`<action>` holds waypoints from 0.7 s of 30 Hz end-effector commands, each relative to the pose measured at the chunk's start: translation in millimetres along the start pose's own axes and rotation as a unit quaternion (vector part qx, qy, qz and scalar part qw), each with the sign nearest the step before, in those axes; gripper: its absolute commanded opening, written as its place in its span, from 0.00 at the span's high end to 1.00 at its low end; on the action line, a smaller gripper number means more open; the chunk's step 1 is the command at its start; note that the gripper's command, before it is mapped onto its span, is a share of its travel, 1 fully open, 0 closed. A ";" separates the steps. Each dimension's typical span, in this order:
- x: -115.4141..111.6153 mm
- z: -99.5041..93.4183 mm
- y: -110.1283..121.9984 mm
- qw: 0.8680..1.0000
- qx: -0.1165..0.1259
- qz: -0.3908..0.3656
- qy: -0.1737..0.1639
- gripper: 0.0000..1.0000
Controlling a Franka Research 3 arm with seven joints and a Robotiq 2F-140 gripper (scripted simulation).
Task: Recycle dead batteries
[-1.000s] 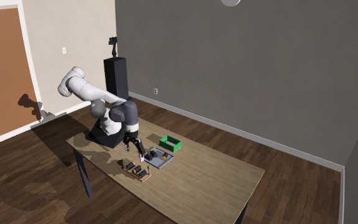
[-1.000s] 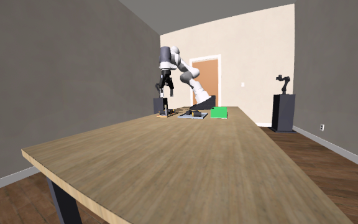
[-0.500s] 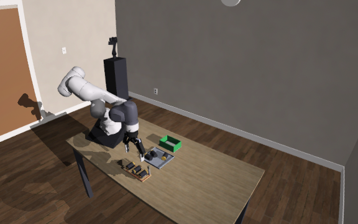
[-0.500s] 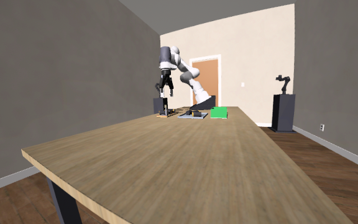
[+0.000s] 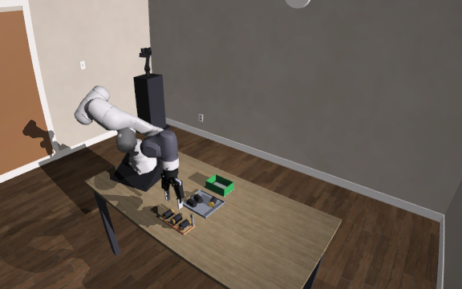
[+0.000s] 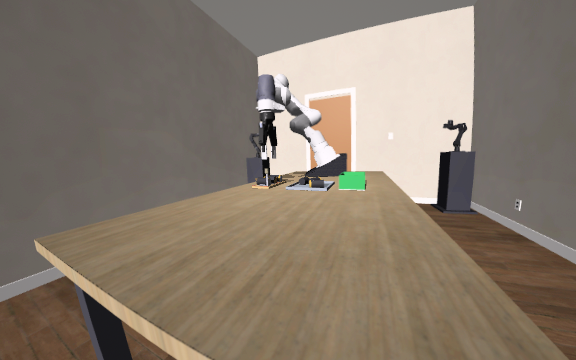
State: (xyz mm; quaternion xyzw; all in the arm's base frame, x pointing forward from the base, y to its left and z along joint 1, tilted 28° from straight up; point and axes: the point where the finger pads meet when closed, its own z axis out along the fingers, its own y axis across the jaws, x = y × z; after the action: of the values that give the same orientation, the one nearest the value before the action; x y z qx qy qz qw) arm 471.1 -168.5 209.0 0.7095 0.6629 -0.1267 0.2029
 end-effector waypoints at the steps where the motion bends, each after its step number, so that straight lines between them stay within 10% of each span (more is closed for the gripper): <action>1: -0.1 -1.0 2.0 1.000 -0.002 -0.003 0.001 0.71; 10: -0.1 -0.1 2.0 1.000 -0.002 -0.003 0.001 0.71; 16: -0.1 57.7 2.3 1.000 -0.002 -0.003 0.001 0.71; 21: -0.1 61.9 2.3 1.000 -0.002 -0.003 0.001 0.71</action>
State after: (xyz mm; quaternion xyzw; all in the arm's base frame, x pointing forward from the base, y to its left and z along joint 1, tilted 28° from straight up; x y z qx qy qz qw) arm 465.1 -203.9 154.2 0.7129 0.6570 -0.1466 0.1967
